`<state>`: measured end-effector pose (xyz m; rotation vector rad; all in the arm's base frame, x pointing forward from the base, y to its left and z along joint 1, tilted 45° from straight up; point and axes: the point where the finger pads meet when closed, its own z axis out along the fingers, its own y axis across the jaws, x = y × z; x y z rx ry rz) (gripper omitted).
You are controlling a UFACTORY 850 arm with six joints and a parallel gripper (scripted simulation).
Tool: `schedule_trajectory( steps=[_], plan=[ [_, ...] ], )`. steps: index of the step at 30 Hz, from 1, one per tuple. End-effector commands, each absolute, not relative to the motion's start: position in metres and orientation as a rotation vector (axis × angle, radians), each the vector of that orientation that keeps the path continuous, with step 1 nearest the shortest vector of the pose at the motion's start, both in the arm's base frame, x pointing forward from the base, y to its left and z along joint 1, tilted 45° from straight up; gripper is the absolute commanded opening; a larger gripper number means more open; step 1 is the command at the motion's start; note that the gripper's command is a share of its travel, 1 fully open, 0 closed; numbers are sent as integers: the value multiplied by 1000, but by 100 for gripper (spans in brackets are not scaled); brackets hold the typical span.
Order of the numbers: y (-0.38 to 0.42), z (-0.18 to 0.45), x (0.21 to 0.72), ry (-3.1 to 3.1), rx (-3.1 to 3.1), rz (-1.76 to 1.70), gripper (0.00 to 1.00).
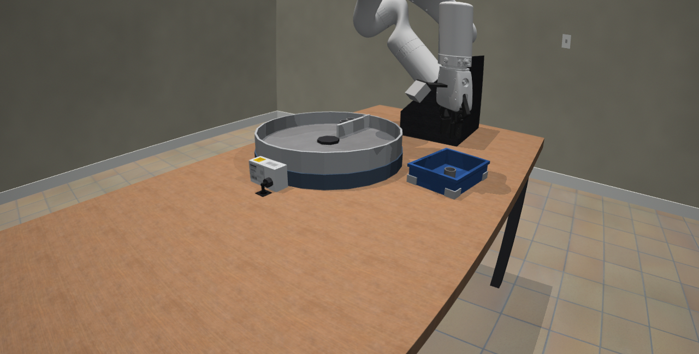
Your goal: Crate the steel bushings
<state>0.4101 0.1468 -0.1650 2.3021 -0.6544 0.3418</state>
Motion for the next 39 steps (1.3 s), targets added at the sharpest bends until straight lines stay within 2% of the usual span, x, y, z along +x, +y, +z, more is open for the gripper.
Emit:
schedule_trajectory(
  steps=[1,32,33,39],
  plan=[
    [148,-165,411,-655,2303,343,41],
    [148,-165,411,-655,2303,343,41],
    [148,-165,411,-655,2303,343,13],
    [147,-164,411,-652,2304,339,13]
  ],
)
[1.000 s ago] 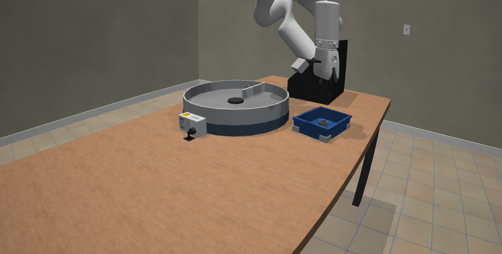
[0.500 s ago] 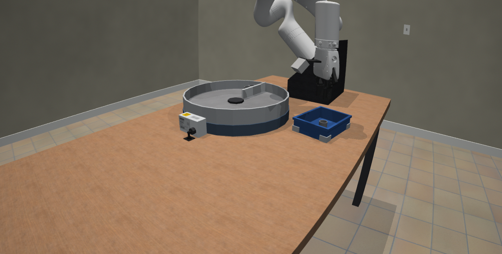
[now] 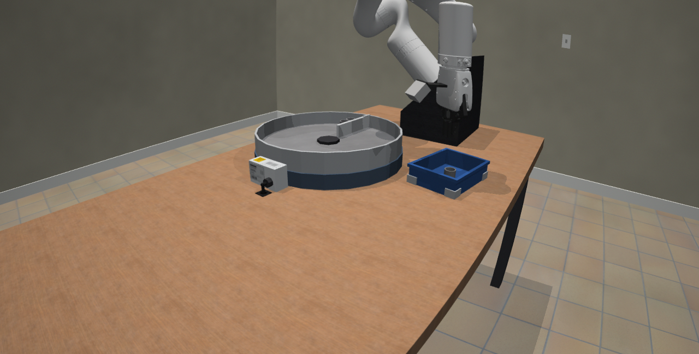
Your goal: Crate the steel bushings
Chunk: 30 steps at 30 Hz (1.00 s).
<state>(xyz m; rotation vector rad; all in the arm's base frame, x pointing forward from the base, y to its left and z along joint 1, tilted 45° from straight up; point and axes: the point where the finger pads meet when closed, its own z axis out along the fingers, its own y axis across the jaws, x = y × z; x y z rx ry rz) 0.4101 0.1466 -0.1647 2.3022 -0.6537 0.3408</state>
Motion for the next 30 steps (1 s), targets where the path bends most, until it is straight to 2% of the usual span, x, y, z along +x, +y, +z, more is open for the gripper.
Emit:
schedule_trajectory(
  steps=[1,15,30],
  plan=[
    [146,-163,411,-651,2304,337,13],
    [118,-136,404,-575,2311,210,13],
    [34,-53,386,-343,2293,-165,13]
  ],
)
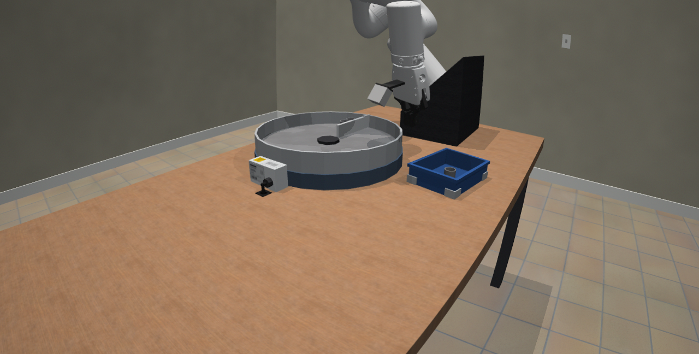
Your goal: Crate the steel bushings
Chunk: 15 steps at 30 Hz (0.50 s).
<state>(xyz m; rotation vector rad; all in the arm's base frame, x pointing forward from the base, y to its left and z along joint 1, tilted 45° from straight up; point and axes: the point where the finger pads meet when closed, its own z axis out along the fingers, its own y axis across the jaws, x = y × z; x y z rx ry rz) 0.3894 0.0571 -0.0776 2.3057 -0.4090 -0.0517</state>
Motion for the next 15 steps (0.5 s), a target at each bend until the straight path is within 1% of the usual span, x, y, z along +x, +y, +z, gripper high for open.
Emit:
schedule_trajectory(
  steps=[1,15],
  plan=[
    [34,-53,386,-343,2293,-165,13],
    [-53,32,364,-100,2221,-553,13]
  ],
)
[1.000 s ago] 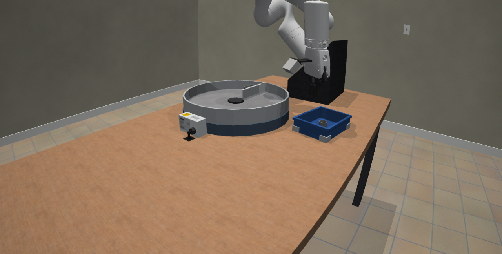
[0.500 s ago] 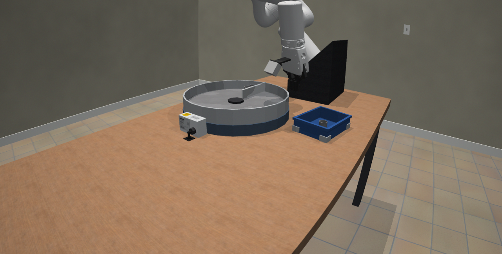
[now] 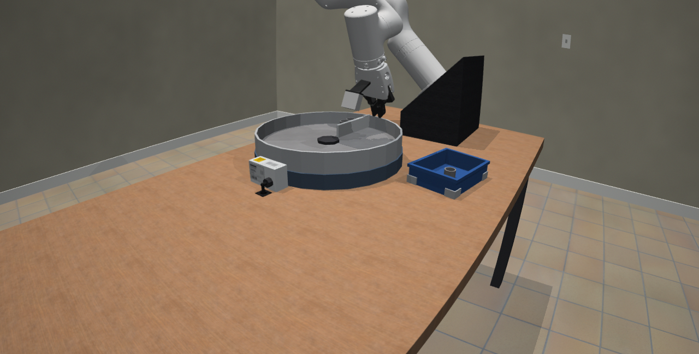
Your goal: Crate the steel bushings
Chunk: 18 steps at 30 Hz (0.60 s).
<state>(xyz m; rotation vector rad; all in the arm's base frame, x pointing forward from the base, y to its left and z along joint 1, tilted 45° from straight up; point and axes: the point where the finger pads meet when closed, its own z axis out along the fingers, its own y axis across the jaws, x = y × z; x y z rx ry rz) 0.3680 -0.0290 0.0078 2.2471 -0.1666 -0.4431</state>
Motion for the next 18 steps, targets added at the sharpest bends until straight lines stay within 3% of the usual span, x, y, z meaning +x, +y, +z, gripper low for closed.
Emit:
schedule_trajectory(
  steps=[1,18],
  plan=[
    [-59,39,363,-81,2212,-580,13],
    [-130,109,347,117,2101,-874,13]
  ],
)
